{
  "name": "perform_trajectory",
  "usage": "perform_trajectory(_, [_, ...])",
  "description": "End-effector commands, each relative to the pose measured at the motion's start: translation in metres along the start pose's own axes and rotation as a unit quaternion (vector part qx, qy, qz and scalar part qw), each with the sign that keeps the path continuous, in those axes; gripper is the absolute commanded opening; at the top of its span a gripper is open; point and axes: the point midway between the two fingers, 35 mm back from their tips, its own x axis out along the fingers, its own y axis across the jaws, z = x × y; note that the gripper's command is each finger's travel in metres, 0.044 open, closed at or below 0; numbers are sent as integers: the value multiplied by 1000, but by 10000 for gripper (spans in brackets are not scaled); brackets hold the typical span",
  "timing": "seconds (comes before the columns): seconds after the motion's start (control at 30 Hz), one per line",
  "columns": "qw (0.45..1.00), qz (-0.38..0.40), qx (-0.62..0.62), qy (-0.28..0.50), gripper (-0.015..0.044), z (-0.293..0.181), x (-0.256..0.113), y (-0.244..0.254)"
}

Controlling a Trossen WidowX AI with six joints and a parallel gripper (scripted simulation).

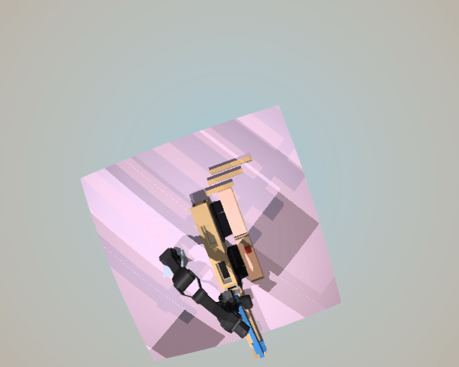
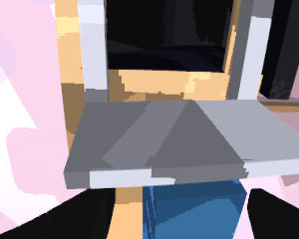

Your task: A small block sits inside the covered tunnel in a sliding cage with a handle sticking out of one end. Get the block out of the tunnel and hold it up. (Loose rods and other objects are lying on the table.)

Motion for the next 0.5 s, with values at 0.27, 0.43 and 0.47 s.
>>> perform_trajectory(0.27, [1000,0,0,0,0,-1,0,0])
perform_trajectory(0.43, [1000,0,0,0,0,-9,3,0])
perform_trajectory(0.47, [1000,-1,1,0,0,-11,5,0])
